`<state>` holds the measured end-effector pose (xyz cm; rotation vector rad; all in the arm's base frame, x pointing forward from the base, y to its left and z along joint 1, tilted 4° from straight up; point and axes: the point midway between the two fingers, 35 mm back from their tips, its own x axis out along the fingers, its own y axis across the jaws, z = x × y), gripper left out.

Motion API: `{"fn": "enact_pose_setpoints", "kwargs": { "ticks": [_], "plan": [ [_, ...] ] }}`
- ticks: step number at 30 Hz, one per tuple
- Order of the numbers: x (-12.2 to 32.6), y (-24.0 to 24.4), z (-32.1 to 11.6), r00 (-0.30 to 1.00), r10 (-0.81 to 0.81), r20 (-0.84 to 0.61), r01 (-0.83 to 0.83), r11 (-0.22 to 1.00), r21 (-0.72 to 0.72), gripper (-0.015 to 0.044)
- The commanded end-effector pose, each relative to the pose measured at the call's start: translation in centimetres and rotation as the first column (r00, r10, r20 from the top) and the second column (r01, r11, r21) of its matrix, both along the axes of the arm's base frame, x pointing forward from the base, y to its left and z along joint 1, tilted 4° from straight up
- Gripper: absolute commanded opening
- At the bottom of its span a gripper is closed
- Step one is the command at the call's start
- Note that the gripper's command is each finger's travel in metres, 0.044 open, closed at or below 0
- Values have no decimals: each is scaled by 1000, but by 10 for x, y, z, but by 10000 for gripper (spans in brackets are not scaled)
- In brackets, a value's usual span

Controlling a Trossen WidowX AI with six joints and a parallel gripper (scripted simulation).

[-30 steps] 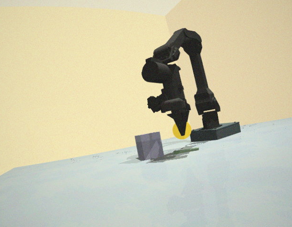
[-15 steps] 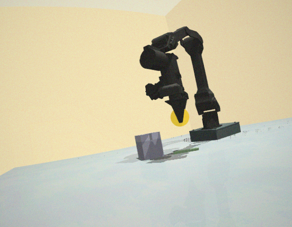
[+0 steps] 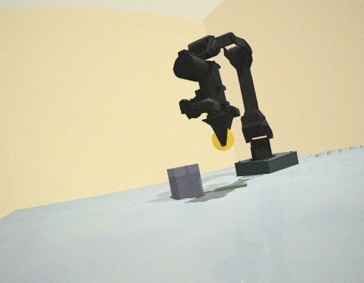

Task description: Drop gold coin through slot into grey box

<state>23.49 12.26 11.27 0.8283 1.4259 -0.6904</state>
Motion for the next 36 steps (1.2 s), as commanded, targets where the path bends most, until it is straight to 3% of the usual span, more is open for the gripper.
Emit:
{"fn": "enact_pose_setpoints", "kwargs": {
  "ticks": [1,10,20,36],
  "plan": [
    [-1,0,2,993,-116,-4,116,993,2,0],
    [-3,2,2,914,-405,-28,406,914,11,0],
    [-5,3,2,733,-678,-56,679,734,13,0],
    [13,-9,3,718,-694,-56,696,718,12,0]
  ]
}}
